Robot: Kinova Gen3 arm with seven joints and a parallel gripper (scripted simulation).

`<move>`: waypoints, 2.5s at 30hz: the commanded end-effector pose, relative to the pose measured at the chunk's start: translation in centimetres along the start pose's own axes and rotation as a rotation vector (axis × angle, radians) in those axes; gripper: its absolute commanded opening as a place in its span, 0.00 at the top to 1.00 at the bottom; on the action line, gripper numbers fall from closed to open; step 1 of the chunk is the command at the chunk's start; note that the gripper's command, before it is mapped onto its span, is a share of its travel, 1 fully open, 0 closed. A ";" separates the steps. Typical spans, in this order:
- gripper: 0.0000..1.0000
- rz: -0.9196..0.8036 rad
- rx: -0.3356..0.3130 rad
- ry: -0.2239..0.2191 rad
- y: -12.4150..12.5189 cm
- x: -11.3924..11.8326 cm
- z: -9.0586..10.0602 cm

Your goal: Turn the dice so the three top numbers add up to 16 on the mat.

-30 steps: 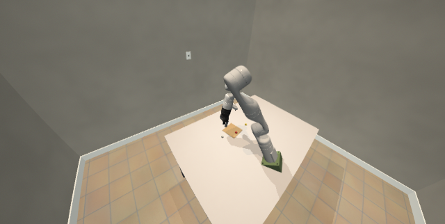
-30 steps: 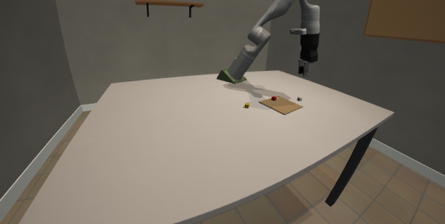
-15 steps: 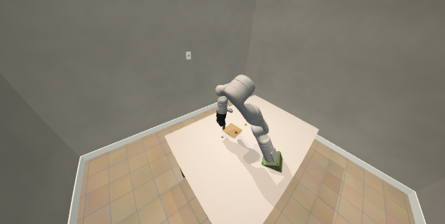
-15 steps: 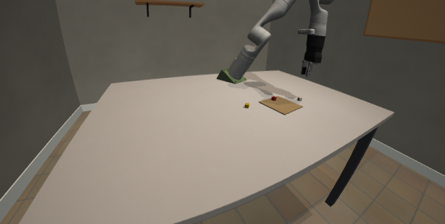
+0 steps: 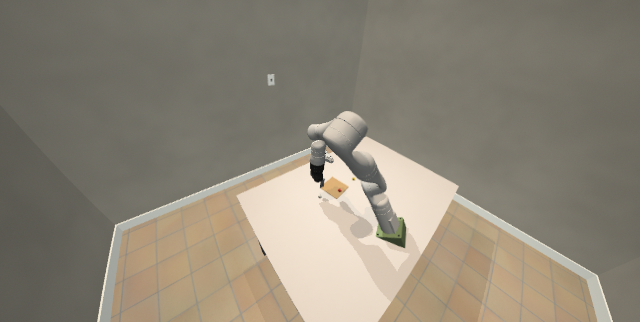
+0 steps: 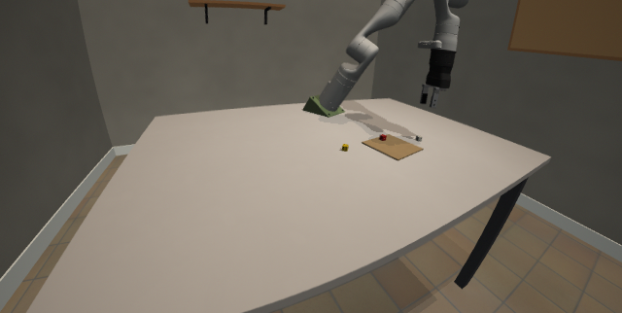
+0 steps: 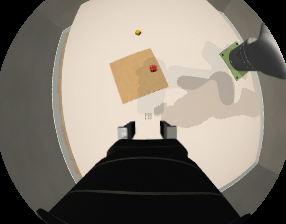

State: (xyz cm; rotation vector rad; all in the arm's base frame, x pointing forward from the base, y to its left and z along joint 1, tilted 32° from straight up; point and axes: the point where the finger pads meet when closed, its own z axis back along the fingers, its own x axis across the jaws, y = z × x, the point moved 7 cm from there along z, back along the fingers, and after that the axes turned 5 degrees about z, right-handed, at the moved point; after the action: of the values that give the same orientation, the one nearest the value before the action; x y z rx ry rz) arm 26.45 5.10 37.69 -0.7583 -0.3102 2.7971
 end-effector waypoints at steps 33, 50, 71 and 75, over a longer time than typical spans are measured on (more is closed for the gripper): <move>0.00 -0.463 0.006 -0.009 0.5 0.6 -1.4; 0.00 -1.190 0.008 -0.012 0.9 0.6 -3.6; 0.00 -1.615 0.000 -0.010 1.2 -0.2 -4.9; 0.36 -1.617 0.000 -0.010 1.2 -0.2 -4.9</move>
State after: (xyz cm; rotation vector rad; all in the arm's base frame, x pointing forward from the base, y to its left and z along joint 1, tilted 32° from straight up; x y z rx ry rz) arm 28.90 4.71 33.33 -0.2125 -0.5644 1.2568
